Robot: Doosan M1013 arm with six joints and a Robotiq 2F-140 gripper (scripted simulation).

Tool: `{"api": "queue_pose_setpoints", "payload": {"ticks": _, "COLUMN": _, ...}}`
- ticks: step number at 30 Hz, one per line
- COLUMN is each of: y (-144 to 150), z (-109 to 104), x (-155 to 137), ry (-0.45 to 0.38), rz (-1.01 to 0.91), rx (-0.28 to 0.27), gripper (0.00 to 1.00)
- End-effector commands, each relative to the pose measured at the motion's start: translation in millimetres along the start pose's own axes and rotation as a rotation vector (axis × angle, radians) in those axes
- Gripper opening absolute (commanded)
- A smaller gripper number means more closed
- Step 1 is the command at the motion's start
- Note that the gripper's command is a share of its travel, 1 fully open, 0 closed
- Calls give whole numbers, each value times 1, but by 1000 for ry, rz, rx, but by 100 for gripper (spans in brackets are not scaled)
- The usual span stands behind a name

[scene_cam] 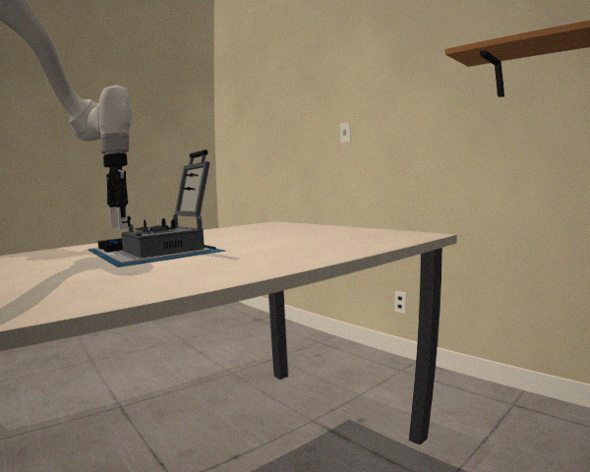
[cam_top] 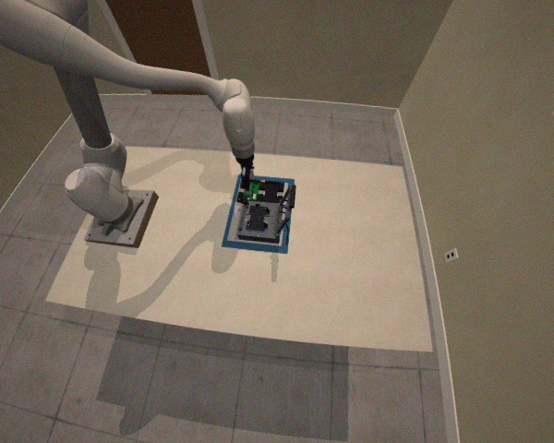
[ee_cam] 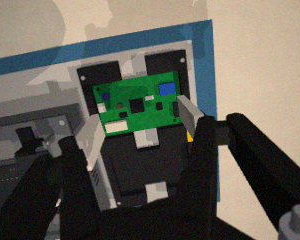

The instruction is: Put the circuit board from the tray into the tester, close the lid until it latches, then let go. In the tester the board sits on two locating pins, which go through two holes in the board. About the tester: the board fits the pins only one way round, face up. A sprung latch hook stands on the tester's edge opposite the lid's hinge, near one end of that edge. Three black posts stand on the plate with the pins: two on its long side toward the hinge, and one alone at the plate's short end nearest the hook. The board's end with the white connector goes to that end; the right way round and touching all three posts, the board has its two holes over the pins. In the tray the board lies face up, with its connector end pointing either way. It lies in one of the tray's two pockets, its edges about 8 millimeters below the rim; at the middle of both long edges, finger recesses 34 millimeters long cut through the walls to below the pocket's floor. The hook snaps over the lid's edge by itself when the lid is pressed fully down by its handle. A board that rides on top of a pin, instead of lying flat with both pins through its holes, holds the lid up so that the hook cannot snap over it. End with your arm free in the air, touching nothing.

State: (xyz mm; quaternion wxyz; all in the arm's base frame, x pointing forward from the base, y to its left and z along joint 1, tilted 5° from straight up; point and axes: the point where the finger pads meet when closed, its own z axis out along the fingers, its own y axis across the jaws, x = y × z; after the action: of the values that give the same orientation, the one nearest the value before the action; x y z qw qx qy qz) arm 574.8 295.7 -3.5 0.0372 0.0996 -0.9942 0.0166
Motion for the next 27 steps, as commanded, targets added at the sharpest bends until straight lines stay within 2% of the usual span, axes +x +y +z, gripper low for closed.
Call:
{"api": "queue_pose_setpoints", "payload": {"ticks": 1, "y": 0, "z": 0, "x": 0, "ry": 0, "rz": 6, "rx": 0, "gripper": 58}}
{"api": "queue_pose_setpoints", "payload": {"ticks": 10, "y": 0, "z": 0, "x": 0, "ry": 0, "rz": 129, "rx": 0, "gripper": 58}}
{"api": "queue_pose_setpoints", "payload": {"ticks": 17, "y": 0, "z": 0, "x": 0, "ry": 0, "rz": 379, "rx": 0, "gripper": 58}}
{"api": "queue_pose_setpoints", "payload": {"ticks": 19, "y": 0, "z": 0, "x": 0, "ry": 0, "rz": 379, "rx": 0, "gripper": 58}}
{"api": "queue_pose_setpoints", "payload": {"ticks": 27, "y": 0, "z": 0, "x": 0, "ry": 0, "rz": 692, "rx": 0, "gripper": 58}}
